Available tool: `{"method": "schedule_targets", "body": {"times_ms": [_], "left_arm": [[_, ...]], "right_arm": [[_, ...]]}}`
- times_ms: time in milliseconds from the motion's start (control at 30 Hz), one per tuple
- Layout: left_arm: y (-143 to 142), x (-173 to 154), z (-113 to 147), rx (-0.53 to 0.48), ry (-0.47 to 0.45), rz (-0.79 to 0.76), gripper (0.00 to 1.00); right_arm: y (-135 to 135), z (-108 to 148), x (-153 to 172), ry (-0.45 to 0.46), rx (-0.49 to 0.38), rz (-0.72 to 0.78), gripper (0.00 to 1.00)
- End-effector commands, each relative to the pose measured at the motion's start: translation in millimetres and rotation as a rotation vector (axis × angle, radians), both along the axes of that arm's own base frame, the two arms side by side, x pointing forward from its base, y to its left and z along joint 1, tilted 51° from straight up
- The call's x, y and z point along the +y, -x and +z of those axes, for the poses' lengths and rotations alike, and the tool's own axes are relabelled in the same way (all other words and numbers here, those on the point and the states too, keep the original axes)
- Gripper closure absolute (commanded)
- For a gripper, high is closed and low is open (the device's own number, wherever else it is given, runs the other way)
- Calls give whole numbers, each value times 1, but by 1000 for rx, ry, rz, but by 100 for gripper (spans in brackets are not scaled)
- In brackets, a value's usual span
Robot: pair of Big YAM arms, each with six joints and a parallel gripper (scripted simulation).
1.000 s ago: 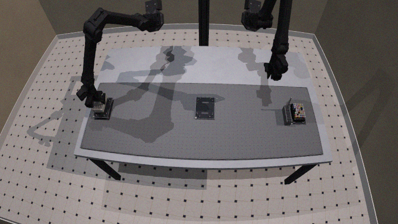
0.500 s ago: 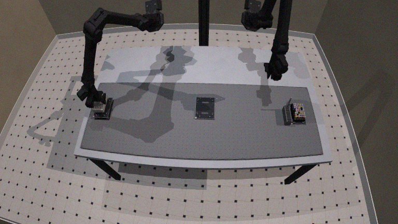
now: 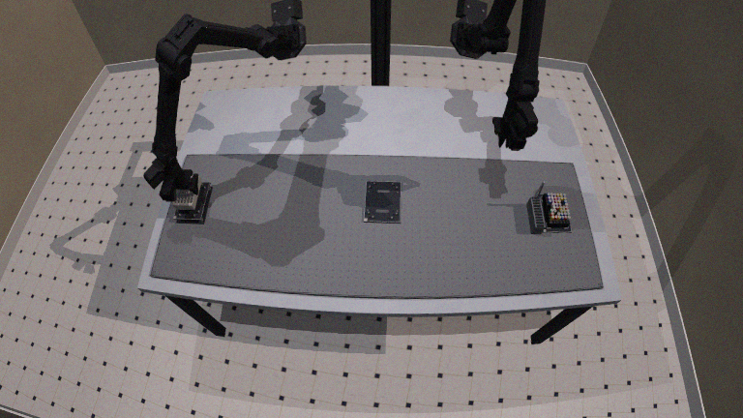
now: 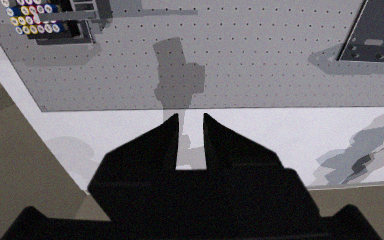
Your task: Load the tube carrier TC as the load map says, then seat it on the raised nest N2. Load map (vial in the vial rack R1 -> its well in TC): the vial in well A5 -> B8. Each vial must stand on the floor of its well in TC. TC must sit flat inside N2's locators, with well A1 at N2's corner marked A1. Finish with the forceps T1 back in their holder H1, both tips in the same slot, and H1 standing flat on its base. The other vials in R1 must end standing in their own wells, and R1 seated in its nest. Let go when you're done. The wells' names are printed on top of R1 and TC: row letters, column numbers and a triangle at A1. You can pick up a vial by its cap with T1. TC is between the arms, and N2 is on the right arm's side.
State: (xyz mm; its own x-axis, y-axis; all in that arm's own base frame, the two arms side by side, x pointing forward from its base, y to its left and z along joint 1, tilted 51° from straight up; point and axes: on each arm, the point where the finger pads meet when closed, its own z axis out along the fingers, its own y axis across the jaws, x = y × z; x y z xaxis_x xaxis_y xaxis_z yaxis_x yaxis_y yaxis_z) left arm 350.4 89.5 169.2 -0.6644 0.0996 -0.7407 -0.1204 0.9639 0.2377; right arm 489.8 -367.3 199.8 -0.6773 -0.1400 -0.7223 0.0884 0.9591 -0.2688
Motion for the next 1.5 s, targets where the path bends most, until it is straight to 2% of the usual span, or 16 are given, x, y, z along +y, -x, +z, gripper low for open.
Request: {"method": "schedule_targets", "body": {"times_ms": [0, 1133, 1467], "left_arm": [[-3, 2, 7, -16, 5, 11, 77], [-3, 2, 7, -16, 5, 11, 77], [-3, 2, 7, -16, 5, 11, 77]], "right_arm": [[-5, 31, 4, 26, -43, 0, 100], [-8, 37, 3, 28, -46, 0, 100], [-6, 32, 5, 24, -41, 0, 100]]}}
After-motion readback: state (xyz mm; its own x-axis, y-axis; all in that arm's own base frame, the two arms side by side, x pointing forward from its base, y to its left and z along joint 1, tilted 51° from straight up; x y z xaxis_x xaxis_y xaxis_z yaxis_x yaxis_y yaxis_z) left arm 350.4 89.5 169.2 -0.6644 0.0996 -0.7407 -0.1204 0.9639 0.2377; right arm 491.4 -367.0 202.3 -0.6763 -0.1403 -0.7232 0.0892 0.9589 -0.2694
